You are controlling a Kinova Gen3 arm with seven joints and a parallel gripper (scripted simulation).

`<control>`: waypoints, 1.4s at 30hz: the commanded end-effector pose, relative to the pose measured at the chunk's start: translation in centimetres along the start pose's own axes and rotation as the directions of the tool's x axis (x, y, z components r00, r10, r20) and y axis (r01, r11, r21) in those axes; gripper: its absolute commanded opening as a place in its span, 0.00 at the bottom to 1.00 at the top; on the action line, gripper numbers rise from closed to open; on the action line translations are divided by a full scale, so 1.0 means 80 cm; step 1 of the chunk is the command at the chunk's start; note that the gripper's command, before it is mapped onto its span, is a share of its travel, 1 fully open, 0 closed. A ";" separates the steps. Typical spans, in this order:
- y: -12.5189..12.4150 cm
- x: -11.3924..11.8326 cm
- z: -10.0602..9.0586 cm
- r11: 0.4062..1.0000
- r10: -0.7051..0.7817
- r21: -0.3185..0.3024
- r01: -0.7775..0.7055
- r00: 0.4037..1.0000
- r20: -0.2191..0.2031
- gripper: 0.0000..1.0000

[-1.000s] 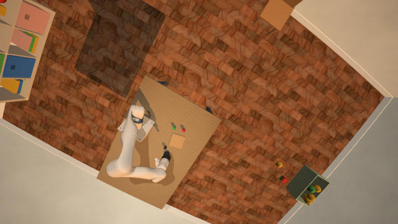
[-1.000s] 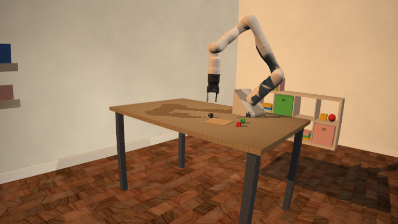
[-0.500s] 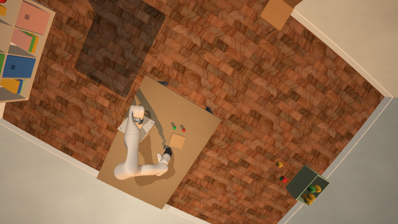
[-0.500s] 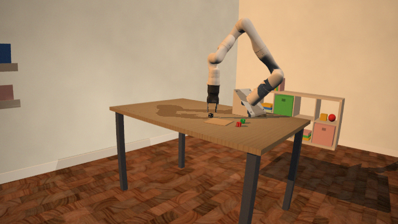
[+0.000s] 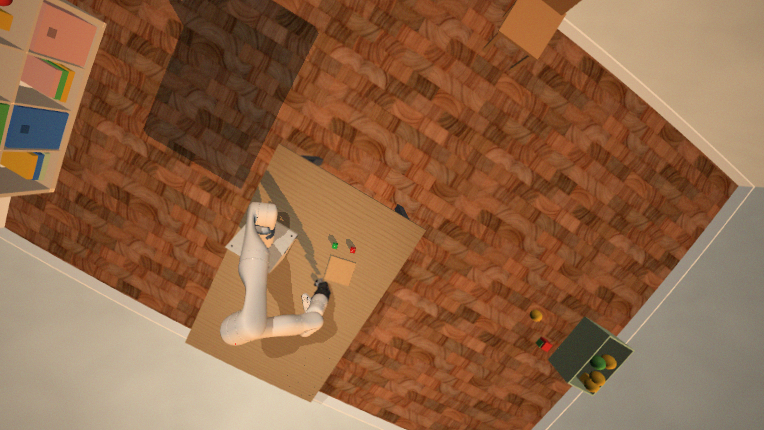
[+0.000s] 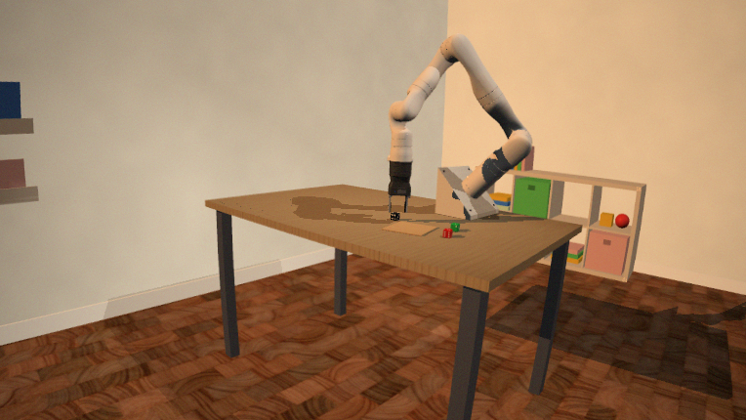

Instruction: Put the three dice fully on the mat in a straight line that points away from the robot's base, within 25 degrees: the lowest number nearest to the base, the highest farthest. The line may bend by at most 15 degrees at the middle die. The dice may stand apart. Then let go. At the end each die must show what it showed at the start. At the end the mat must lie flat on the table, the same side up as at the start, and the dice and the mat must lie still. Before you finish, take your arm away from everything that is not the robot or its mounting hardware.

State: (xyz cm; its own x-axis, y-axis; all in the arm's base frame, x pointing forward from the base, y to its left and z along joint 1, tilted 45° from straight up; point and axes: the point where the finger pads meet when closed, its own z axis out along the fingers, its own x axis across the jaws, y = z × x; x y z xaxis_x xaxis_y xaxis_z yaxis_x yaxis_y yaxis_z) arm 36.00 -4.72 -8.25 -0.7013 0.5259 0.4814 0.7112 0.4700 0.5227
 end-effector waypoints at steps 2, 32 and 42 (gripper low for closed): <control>0.000 -0.001 -0.001 1.000 0.000 0.000 0.000 1.000 0.002 1.00; 0.003 0.002 -0.001 1.000 0.000 0.000 0.000 1.000 0.002 1.00; 0.029 0.033 -0.001 1.000 0.000 0.000 0.000 1.000 0.002 1.00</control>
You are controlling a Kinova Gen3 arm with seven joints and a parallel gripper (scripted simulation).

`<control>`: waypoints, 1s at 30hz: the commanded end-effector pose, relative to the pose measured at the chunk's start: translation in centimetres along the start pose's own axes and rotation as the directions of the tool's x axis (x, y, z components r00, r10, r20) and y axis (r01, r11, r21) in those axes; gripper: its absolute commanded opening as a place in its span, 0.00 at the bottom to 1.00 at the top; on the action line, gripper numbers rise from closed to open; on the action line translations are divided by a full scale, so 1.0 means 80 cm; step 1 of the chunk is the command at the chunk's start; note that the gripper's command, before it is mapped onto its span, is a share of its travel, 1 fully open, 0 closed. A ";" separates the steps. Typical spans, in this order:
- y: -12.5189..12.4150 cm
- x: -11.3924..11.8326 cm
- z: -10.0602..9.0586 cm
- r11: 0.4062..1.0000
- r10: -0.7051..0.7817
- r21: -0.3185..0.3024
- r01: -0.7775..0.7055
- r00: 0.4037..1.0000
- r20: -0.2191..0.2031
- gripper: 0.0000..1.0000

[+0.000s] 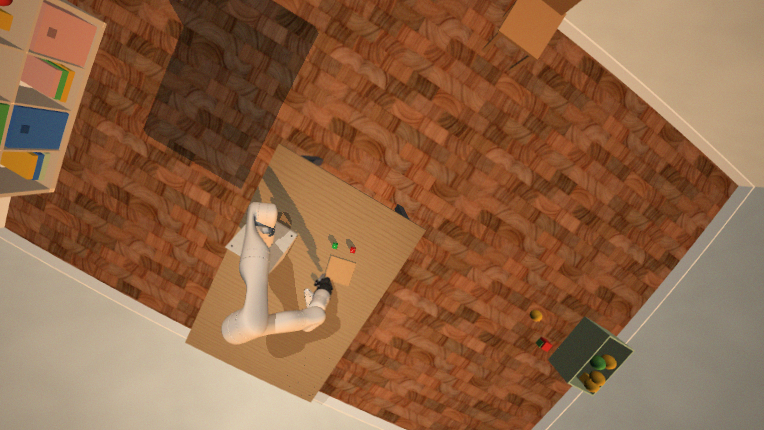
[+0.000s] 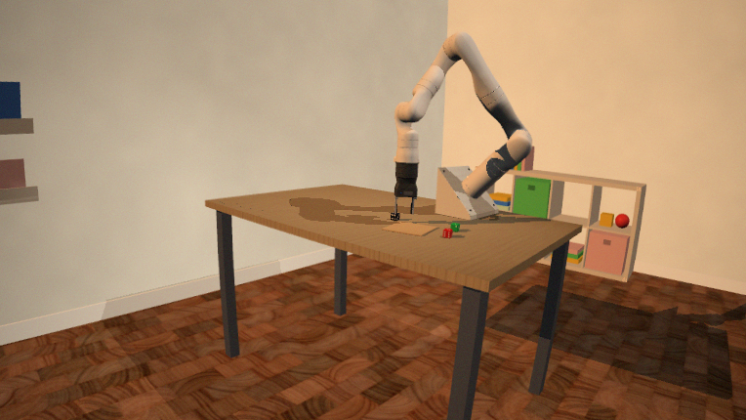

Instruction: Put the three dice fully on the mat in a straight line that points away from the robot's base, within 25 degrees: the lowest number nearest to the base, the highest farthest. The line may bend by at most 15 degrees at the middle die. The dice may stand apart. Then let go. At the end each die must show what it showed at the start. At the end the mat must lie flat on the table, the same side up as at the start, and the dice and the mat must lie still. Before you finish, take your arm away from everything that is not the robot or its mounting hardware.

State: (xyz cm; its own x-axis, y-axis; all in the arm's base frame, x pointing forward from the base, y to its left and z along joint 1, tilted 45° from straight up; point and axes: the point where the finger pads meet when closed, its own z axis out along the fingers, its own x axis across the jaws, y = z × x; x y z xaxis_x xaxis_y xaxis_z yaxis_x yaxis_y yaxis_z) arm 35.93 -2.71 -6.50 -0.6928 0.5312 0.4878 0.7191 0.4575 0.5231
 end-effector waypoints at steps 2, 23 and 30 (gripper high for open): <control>0.017 0.022 -0.003 1.000 -0.012 0.009 0.012 1.000 0.002 1.00; 0.148 0.180 -0.001 1.000 -0.012 0.009 0.012 1.000 0.002 1.00; 0.164 0.199 -0.001 1.000 -0.012 0.009 0.012 1.000 0.002 1.00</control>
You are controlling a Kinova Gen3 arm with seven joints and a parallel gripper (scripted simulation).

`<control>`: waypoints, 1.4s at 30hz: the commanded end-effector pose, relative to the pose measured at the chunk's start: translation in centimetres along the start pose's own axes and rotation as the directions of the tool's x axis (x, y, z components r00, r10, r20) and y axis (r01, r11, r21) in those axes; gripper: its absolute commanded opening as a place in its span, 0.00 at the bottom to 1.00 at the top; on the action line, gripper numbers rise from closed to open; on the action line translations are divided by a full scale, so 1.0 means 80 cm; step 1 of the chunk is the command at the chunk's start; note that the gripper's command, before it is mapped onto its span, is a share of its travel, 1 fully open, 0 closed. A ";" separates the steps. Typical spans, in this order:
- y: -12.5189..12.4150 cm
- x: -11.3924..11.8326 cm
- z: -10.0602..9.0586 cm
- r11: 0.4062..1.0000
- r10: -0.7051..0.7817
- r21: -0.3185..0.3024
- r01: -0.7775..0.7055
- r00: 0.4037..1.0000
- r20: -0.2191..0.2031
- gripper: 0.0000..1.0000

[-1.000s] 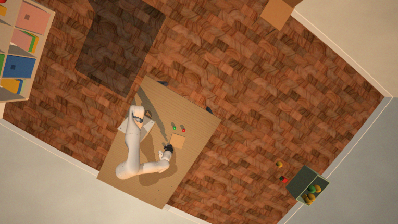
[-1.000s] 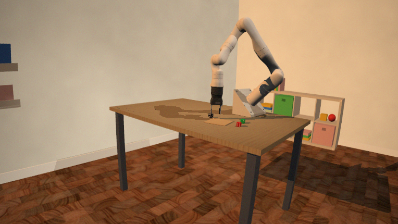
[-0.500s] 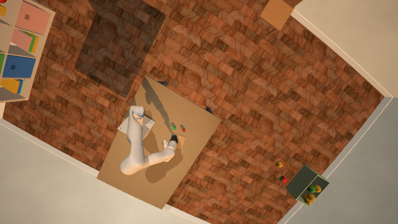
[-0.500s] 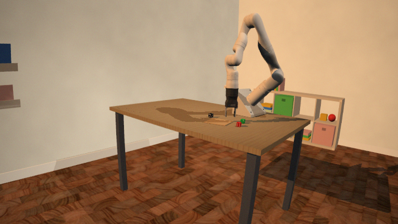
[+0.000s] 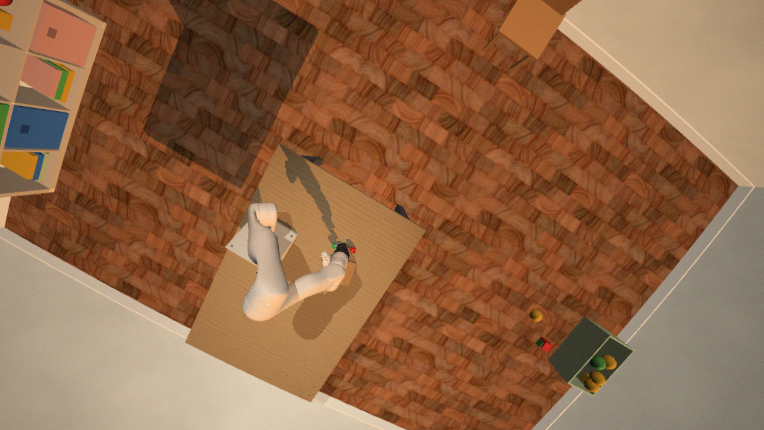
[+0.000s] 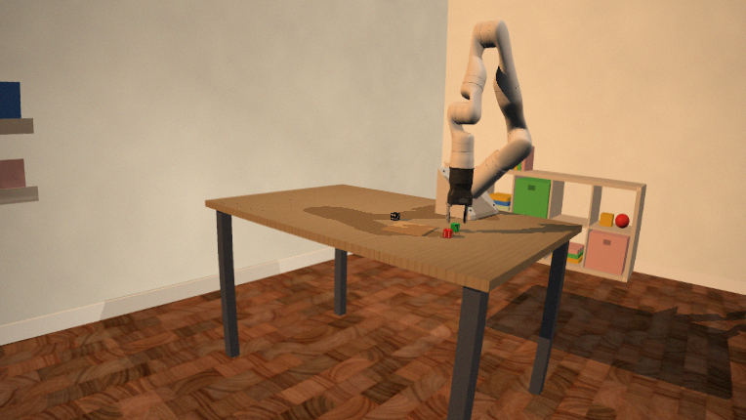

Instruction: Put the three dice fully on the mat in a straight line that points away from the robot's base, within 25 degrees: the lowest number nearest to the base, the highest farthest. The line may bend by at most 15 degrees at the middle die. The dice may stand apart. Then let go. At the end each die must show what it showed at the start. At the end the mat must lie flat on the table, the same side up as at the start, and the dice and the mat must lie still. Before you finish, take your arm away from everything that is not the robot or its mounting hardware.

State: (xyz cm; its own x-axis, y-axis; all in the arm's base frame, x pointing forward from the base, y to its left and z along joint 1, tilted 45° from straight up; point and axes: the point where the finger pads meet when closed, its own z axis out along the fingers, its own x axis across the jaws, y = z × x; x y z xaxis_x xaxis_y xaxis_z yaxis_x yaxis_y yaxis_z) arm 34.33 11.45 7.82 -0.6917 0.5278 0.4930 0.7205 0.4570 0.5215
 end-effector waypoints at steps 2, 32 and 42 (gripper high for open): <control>0.007 0.008 -0.001 1.000 -0.014 0.008 0.014 1.000 0.008 1.00; 0.009 0.010 -0.001 1.000 -0.014 0.008 0.014 1.000 0.008 1.00; 0.009 0.010 -0.001 1.000 -0.014 0.008 0.014 1.000 0.008 1.00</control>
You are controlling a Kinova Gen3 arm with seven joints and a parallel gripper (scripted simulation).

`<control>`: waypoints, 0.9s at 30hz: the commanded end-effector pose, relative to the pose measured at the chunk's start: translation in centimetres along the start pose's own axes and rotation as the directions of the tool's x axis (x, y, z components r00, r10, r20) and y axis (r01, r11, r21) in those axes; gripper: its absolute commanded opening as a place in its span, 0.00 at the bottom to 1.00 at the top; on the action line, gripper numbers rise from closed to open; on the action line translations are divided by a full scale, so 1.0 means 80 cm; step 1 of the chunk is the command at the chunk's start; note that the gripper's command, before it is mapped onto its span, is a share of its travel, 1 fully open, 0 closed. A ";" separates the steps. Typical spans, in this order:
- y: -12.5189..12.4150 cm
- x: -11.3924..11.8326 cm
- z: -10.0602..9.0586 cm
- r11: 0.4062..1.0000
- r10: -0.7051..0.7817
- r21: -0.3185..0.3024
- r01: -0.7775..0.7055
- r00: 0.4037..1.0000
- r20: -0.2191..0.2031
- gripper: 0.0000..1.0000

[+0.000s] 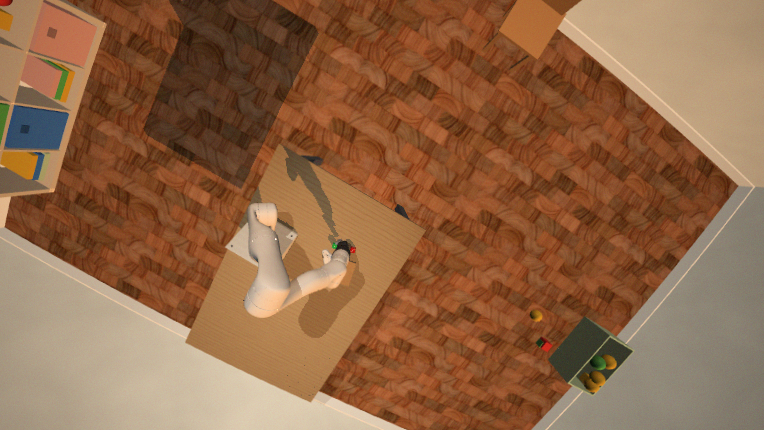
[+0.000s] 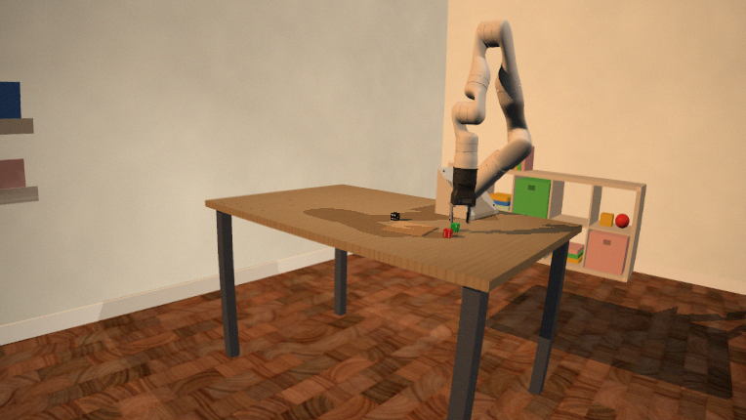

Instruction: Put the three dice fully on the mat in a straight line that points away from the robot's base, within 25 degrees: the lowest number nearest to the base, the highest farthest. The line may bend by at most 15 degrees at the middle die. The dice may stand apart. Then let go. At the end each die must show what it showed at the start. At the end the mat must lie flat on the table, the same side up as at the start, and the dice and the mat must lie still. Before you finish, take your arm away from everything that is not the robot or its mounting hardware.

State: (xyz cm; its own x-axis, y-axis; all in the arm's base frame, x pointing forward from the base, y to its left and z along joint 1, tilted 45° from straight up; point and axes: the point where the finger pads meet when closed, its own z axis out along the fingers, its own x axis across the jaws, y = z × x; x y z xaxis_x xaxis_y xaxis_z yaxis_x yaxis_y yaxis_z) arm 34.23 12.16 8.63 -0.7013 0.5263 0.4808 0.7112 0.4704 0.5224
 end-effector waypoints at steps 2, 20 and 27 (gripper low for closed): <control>0.000 -0.001 0.000 1.000 0.000 -0.001 0.000 1.000 0.001 1.00; 0.065 -0.035 -0.001 1.000 0.000 -0.001 0.000 1.000 0.001 1.00; 0.097 -0.053 -0.001 1.000 0.000 -0.001 0.000 1.000 0.001 1.00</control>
State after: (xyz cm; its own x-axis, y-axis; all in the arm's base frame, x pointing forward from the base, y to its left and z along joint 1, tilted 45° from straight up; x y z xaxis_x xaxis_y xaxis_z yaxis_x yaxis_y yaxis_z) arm 41.85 12.96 10.48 -0.6940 0.5332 0.4839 0.7183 0.4658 0.5168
